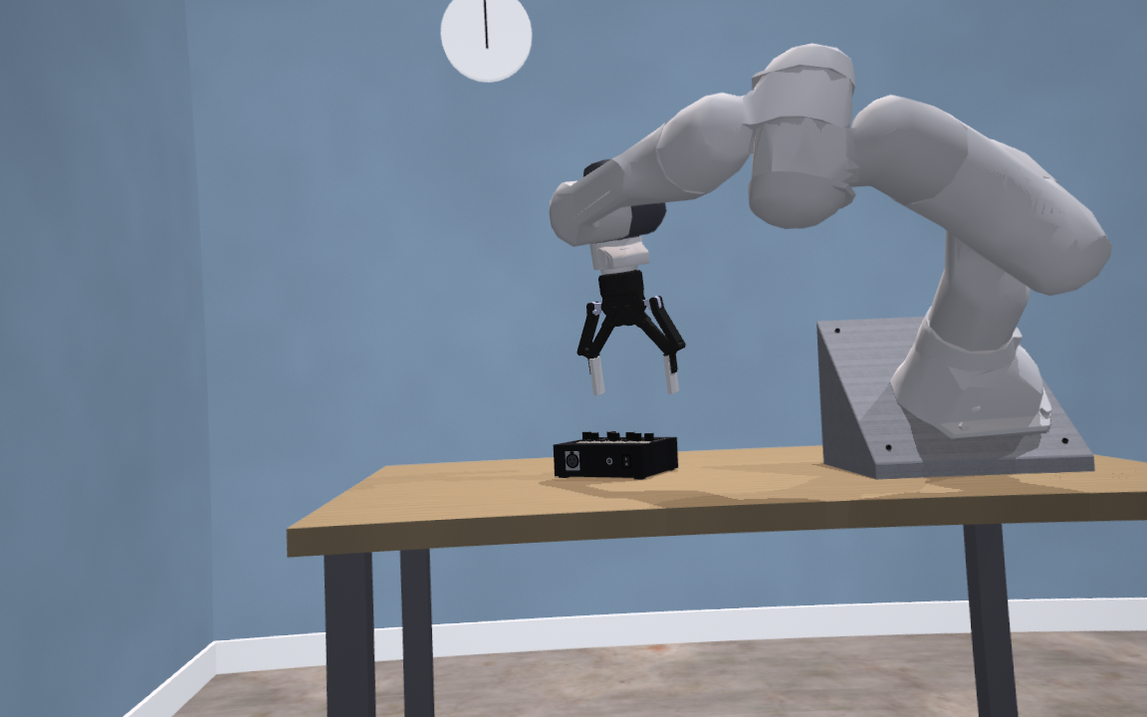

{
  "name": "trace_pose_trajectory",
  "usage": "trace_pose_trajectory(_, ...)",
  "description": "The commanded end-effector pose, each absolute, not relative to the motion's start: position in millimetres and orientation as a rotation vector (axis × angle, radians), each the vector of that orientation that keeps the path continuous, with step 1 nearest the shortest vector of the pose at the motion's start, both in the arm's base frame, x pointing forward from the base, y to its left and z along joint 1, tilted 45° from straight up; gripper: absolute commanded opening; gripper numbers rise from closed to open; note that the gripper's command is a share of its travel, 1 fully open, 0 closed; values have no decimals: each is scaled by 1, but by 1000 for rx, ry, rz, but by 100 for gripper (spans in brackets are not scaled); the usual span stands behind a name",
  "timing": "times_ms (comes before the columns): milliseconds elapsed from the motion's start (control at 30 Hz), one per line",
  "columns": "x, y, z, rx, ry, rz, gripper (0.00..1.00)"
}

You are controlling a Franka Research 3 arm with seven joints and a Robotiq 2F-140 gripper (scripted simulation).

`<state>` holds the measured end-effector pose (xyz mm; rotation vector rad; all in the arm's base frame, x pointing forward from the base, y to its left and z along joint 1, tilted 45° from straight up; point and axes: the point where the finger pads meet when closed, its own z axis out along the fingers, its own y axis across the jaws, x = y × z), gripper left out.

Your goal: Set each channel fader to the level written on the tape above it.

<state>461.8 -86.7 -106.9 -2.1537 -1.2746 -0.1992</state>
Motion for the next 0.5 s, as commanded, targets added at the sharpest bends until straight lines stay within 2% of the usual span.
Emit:
trace_pose_trajectory(0,462,-85,-105,-2171,-1224,-182,100)
trace_pose_trajectory(467,469,-85,-93,-1797,-1761,-424,100)
